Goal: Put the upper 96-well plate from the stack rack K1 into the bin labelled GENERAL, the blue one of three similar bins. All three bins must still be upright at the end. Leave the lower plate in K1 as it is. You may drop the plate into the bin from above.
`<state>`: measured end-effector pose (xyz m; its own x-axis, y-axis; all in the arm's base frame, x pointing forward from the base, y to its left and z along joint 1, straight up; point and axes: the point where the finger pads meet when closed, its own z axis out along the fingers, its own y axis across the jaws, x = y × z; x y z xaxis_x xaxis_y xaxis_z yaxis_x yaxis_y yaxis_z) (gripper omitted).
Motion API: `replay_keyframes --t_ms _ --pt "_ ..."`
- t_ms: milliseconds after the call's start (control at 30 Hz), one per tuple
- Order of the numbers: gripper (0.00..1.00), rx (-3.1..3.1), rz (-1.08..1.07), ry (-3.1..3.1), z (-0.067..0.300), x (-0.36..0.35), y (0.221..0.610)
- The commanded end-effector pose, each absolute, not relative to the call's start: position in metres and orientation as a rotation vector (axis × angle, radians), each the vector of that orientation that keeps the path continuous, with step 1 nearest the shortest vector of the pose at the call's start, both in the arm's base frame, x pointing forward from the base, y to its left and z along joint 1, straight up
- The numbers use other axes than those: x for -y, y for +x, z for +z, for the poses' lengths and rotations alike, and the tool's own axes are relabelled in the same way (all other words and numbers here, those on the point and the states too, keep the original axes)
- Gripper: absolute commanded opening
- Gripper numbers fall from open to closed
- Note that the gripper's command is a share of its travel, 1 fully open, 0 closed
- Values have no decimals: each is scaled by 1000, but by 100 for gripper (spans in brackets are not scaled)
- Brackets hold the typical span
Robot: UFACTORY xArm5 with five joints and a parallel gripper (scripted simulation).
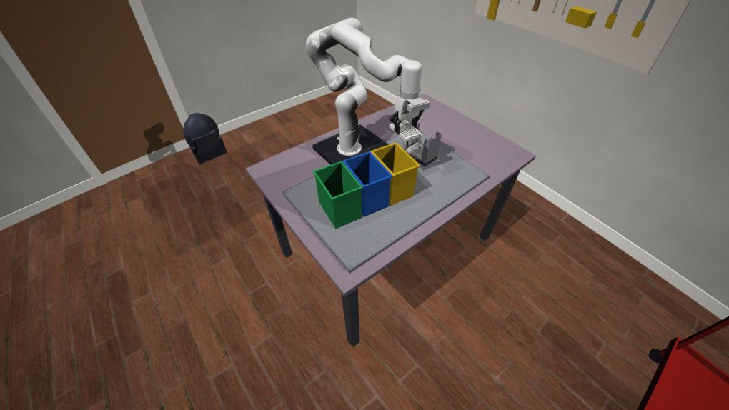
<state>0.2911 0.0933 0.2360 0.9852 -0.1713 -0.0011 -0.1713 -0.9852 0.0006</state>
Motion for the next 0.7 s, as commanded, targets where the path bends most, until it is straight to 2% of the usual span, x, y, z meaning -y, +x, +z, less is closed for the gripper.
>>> replay_keyframes --t_ms 0,667 --pt "0 268 4 3131 237 -76 295" --pt "0 268 4 3130 234 -17 304"
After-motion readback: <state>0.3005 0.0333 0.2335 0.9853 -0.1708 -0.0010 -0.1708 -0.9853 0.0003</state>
